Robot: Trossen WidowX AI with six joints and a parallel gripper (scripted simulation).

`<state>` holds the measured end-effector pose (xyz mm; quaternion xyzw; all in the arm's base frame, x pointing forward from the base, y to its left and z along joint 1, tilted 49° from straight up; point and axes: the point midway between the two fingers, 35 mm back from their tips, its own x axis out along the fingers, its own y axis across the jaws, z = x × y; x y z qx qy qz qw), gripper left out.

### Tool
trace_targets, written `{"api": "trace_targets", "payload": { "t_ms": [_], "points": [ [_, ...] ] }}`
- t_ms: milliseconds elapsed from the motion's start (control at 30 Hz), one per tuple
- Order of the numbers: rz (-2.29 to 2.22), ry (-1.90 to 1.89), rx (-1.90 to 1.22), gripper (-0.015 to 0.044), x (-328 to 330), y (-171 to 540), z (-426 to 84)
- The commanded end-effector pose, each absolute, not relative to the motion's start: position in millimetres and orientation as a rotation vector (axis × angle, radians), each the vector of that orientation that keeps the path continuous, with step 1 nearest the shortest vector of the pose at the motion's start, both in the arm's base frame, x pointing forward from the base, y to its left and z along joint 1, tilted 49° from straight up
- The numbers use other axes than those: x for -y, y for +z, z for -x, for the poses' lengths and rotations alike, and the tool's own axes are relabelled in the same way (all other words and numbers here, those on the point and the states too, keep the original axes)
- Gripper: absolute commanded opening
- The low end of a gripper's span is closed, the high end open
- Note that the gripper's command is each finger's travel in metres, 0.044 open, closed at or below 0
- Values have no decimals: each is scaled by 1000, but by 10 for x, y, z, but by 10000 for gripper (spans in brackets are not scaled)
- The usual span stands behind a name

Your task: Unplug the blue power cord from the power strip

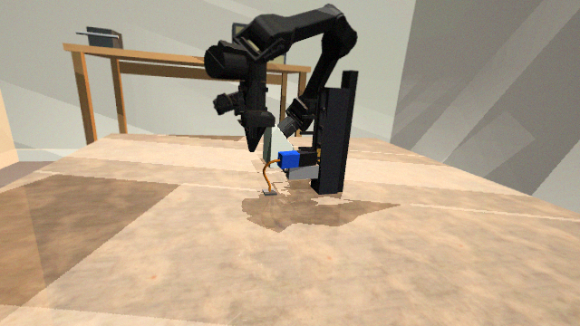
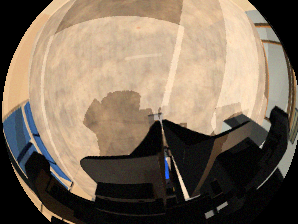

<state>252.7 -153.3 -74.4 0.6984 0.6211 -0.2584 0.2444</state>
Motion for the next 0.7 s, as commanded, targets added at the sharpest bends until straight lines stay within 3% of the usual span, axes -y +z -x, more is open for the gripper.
{"api": "trace_targets", "payload": {
  "t_ms": [0, 100, 400, 667],
  "points": [
    [-1907, -706, -1696, 79, 1533, -744, -2527],
    [-1907, -706, -1696, 157, 1533, -744, -2527],
    [-1907, -706, -1696, 160, 1533, -744, -2527],
    [-1907, -706, -1696, 370, 1533, -744, -2527]
  ]
}}
